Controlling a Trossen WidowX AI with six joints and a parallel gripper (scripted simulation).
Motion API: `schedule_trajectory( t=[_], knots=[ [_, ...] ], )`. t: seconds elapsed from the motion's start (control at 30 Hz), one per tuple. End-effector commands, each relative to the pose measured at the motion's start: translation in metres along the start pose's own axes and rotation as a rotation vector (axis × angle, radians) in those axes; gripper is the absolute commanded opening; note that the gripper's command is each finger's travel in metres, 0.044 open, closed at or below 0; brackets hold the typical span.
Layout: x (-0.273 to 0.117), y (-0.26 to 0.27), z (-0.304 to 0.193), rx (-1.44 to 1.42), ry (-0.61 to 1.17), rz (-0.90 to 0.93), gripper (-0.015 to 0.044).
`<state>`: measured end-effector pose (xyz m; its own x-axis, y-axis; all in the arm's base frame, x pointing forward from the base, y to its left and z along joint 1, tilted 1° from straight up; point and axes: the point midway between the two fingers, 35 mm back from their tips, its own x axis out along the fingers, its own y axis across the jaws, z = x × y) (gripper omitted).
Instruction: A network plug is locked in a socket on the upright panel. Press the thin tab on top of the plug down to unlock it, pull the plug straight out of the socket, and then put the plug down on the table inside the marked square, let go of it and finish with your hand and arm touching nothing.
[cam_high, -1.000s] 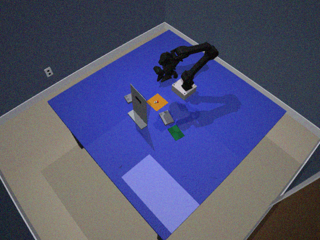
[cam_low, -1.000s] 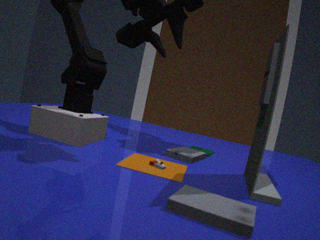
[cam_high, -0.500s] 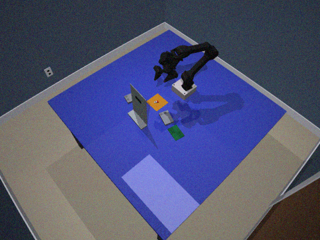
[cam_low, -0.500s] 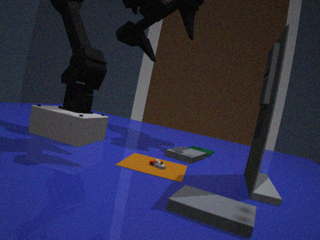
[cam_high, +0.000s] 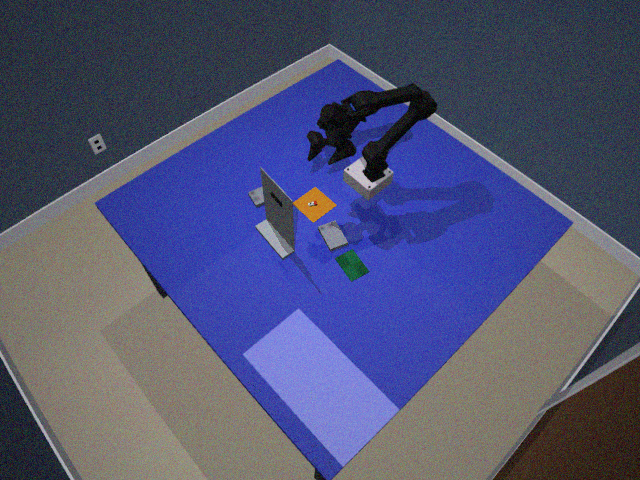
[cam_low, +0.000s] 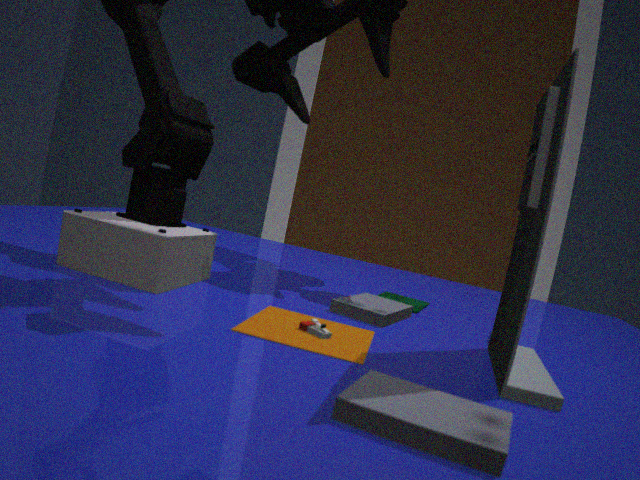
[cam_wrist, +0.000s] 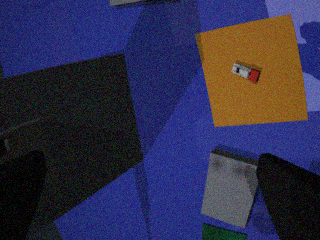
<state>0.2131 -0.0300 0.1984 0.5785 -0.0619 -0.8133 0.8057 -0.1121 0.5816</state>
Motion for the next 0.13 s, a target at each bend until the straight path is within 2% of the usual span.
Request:
schedule_trajectory(
  t=[0.0,0.1],
  knots=[
    [-0.0003,0.0001,-0.0005,-0.004,0.003,0.000,0.0440],
    [-0.0003,0.0001,-0.0005,-0.004,0.003,0.000,0.0440]
  ],
)
